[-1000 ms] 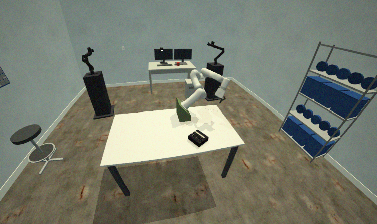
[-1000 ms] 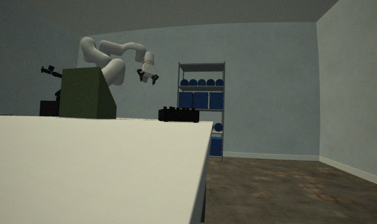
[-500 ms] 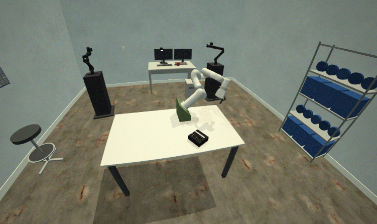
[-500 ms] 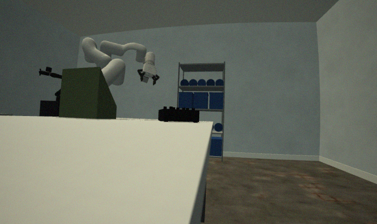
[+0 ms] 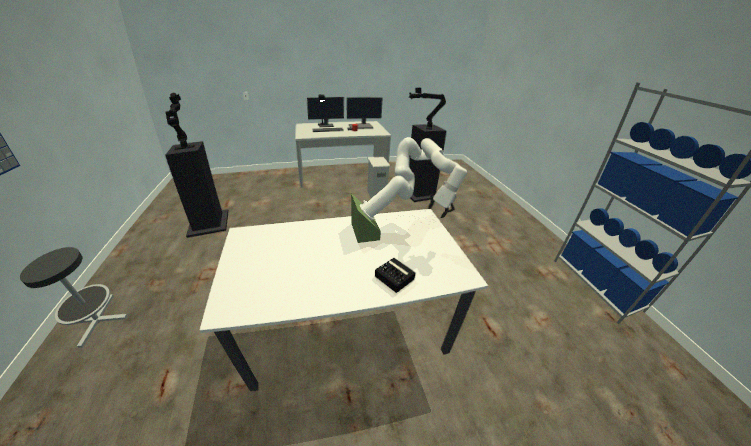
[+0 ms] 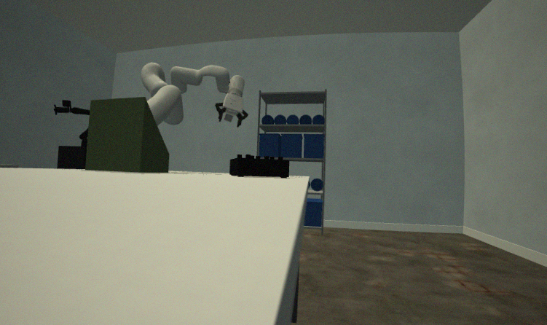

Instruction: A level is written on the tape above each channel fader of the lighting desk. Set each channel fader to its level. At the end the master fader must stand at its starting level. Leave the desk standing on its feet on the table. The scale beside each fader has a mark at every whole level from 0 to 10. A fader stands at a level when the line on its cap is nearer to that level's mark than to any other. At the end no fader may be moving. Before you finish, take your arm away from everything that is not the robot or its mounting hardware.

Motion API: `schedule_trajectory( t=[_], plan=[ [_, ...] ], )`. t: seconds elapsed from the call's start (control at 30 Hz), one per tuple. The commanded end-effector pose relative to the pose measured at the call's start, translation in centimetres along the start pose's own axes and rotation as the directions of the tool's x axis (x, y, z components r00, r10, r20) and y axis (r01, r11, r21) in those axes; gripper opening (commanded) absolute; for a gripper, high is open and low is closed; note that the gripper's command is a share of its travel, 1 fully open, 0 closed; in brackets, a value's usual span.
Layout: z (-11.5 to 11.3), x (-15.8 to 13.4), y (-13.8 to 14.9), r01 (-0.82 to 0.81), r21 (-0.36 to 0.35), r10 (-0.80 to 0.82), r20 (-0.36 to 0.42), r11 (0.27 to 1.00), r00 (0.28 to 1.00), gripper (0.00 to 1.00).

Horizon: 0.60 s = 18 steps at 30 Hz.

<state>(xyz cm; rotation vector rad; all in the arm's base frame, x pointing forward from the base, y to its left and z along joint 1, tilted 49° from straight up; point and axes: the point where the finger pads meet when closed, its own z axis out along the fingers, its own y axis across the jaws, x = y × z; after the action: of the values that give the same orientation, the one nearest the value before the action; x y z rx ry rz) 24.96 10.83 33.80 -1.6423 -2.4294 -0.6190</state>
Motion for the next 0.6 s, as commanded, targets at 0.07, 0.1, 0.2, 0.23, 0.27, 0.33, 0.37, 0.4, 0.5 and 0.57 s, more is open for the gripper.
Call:
schedule_trajectory(
  t=[0.07,0.1,0.2,0.23,0.27,0.33,0.37,0.4,0.5,0.57],
  plan=[
    [2.6,-4.9,4.3,-0.098,0.044,0.102,-0.103,0.994,0.989,1.0],
    [2.6,-4.9,4.3,-0.098,0.044,0.102,-0.103,0.994,0.989,1.0],
    [3.5,-6.8,5.3,-0.131,0.05,0.137,-0.131,0.99,0.982,1.0],
    [4.4,-8.8,6.2,-0.166,0.053,0.172,-0.159,0.985,0.972,1.0],
    [4.4,-8.8,6.2,-0.166,0.053,0.172,-0.159,0.985,0.972,1.0],
    [5.5,-10.9,6.8,-0.201,0.056,0.208,-0.187,0.978,0.96,1.0],
    [5.5,-10.9,6.8,-0.201,0.056,0.208,-0.187,0.978,0.96,1.0],
    [6.5,-13.1,7.4,-0.237,0.057,0.244,-0.213,0.97,0.946,1.0],
    [7.7,-15.4,7.7,-0.273,0.056,0.279,-0.239,0.96,0.93,1.0],
    [8.8,-17.6,7.8,-0.309,0.055,0.312,-0.263,0.95,0.913,1.0]
  ],
)
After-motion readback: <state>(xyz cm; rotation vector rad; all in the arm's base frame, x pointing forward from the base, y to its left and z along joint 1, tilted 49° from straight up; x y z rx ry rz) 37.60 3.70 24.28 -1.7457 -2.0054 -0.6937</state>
